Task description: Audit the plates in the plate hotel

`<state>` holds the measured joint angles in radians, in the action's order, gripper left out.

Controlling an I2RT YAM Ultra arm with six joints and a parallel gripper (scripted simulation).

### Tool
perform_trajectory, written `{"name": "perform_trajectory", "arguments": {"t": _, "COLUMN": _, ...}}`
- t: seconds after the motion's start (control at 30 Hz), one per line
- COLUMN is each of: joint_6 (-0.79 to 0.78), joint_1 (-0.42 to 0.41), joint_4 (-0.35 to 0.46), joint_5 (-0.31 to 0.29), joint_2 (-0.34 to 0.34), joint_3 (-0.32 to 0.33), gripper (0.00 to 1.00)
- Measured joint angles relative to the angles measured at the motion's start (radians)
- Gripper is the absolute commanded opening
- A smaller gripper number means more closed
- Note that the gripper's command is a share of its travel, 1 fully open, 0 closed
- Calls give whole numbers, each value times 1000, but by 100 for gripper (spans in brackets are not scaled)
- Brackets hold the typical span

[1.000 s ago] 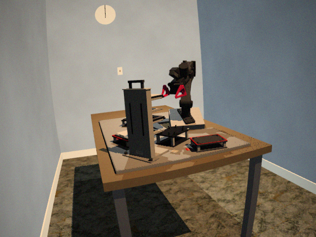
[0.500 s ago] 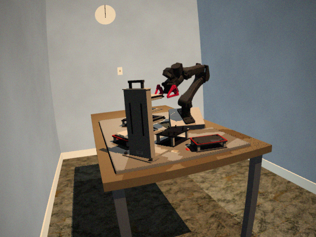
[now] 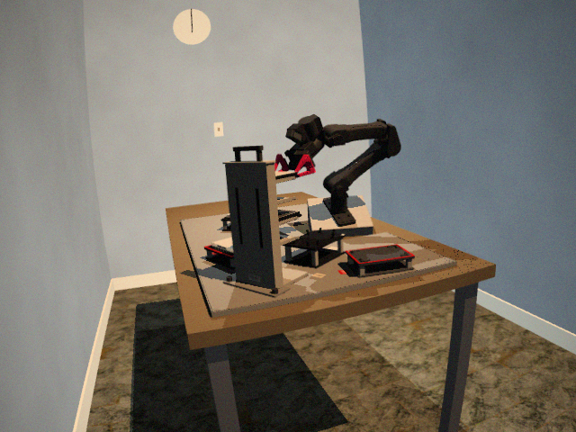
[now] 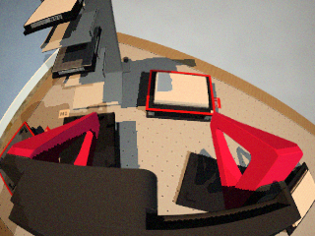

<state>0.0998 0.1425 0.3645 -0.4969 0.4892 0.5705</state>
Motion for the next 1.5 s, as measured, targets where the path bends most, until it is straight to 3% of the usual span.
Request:
{"name": "perform_trajectory", "arguments": {"t": 0.23, "joint_6": -60, "joint_1": -142, "joint_4": -12, "joint_5": -168, "joint_2": 45, "joint_3": -8, "gripper": 100}}
{"name": "perform_trajectory", "arguments": {"t": 0.43, "joint_6": -69, "joint_1": -204, "joint_4": -6, "joint_5": -210, "joint_2": 45, "joint_3": -8, "gripper": 100}}
{"name": "perform_trajectory", "arguments": {"t": 0.83, "joint_6": -38, "joint_1": -286, "joint_4": 19, "joint_5": -169, "joint_2": 52, "joint_3": -11, "gripper": 100}}
{"name": "perform_trajectory", "arguments": {"t": 1.5, "joint_6": 48, "joint_1": -376, "joint_4": 29, "joint_5": -7, "joint_2": 117, "joint_3": -11, "gripper": 100}}
